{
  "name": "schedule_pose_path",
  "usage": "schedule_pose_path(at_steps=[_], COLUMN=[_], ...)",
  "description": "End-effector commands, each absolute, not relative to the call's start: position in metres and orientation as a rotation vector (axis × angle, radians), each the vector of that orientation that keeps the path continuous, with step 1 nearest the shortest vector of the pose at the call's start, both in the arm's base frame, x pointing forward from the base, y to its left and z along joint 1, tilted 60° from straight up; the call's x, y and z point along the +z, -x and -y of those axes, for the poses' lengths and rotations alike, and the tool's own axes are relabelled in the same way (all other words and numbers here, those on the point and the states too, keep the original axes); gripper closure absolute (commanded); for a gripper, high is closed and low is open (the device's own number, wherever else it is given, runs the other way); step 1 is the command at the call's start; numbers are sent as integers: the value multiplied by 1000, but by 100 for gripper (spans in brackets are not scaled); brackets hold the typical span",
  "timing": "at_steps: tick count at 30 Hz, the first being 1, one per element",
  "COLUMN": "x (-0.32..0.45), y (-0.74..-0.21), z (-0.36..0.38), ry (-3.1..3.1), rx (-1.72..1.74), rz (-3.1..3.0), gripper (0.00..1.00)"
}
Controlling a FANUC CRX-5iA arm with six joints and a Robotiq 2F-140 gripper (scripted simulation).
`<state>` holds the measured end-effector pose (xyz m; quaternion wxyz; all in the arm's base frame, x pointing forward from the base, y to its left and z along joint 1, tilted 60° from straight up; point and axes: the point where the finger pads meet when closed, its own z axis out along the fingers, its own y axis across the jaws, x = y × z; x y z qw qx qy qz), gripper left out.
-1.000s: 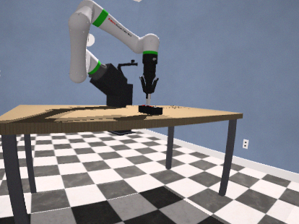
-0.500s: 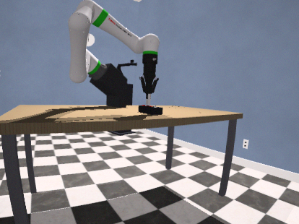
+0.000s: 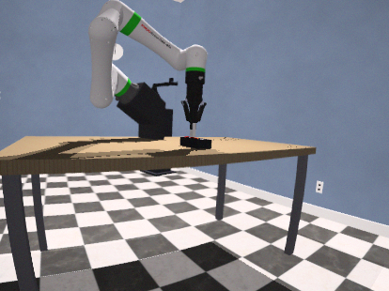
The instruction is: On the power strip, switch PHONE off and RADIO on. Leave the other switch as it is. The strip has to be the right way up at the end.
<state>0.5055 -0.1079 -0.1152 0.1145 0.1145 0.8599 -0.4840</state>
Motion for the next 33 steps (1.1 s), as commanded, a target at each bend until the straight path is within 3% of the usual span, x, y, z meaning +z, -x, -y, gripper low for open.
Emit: schedule_pose_path(at_steps=[1, 33], x=[-116, -116], y=[-506, -506], z=[109, 109], ry=[-335, -335], rx=[-1418, -1418], rz=[-2521, -2521], gripper=[100, 100])
